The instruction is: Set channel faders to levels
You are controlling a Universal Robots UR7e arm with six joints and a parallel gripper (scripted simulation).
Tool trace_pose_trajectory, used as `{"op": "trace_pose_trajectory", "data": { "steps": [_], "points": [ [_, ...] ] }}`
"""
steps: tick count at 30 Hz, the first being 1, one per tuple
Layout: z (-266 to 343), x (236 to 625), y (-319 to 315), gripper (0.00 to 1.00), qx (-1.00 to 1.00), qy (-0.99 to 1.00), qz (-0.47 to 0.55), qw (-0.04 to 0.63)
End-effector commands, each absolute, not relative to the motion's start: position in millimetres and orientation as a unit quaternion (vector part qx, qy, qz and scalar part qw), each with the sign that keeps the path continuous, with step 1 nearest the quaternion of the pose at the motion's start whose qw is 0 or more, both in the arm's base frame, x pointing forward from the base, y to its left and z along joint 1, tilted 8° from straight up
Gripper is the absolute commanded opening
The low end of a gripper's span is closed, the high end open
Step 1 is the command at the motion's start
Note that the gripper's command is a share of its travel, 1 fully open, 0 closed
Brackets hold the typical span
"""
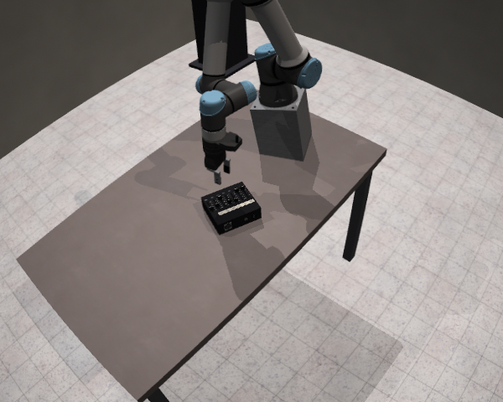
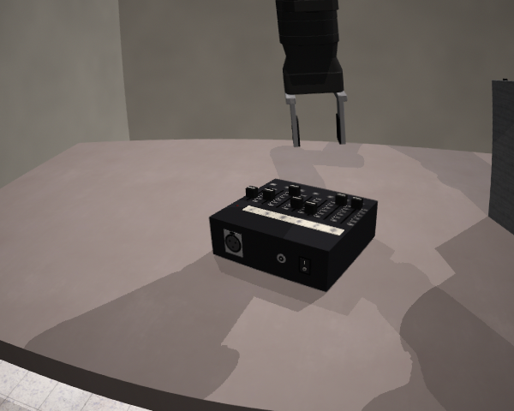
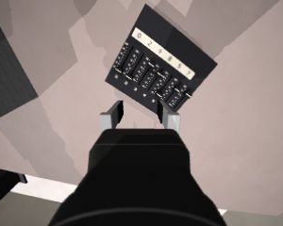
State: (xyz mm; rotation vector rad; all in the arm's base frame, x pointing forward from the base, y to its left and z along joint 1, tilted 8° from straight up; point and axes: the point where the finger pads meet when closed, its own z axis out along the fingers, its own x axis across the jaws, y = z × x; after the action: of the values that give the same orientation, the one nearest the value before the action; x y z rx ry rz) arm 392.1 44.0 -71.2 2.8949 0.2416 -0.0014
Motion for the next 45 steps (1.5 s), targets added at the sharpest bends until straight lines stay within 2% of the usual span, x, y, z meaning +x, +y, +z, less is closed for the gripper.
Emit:
{"op": "trace_pose_trajectory", "data": {
  "steps": [1, 24, 45],
  "points": [
    [-63, 396, 56, 1.0, 0.97, 0.217, -0.01, 0.105],
    [-31, 407, 91, 1.0, 0.782, 0.619, -0.024, 0.073],
    [-23, 411, 99, 1.0, 0.712, 0.698, -0.025, 0.066]
  ]
}}
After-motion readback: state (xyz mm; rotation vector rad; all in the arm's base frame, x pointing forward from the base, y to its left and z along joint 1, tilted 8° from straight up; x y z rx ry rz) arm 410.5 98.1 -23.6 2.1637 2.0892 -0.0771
